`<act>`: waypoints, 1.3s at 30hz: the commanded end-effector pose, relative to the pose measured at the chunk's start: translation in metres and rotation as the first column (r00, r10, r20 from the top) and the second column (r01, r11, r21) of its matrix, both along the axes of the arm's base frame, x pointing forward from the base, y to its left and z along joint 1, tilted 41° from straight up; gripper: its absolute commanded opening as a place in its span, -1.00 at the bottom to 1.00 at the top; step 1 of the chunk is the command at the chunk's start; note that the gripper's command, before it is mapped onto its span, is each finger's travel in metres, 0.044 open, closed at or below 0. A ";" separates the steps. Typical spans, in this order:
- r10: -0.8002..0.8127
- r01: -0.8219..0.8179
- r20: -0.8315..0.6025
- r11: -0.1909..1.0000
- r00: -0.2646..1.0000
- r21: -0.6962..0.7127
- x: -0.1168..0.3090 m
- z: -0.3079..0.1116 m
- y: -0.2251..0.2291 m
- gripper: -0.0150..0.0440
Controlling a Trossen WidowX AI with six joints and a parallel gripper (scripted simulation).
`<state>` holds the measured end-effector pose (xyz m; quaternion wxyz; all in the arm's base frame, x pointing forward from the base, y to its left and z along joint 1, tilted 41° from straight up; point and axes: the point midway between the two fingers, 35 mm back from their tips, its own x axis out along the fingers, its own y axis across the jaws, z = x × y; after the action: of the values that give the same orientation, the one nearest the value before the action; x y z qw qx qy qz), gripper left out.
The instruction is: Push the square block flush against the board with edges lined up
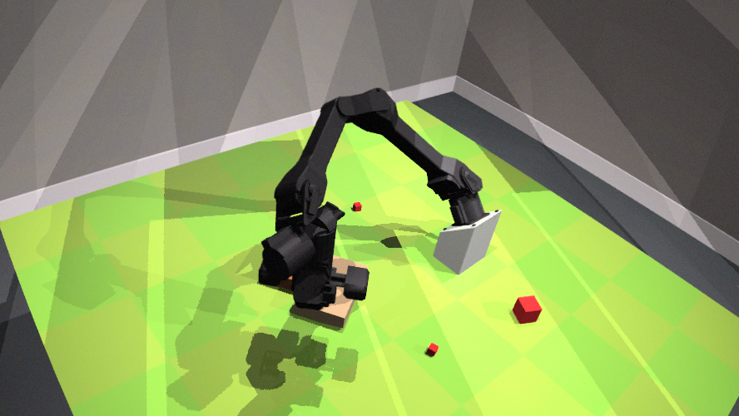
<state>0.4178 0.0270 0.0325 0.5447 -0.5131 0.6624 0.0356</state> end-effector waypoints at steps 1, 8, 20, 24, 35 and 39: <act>-0.067 0.066 0.062 0.998 0.996 0.017 -0.027 0.029 -0.029 -0.49; -0.180 0.176 0.150 0.984 0.972 0.042 -0.097 0.056 -0.075 -0.49; -0.281 0.272 0.229 0.960 0.932 0.068 -0.170 0.058 -0.107 -0.49; -0.281 0.273 0.229 0.960 0.932 0.069 -0.165 0.032 -0.130 -0.49; -0.280 0.272 0.230 0.960 0.932 0.065 -0.163 0.018 -0.144 -0.49; -0.280 0.272 0.229 0.960 0.932 0.066 -0.167 0.019 -0.146 -0.49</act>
<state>0.2538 -0.1174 0.0519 0.6276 -0.4061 0.6576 -0.0938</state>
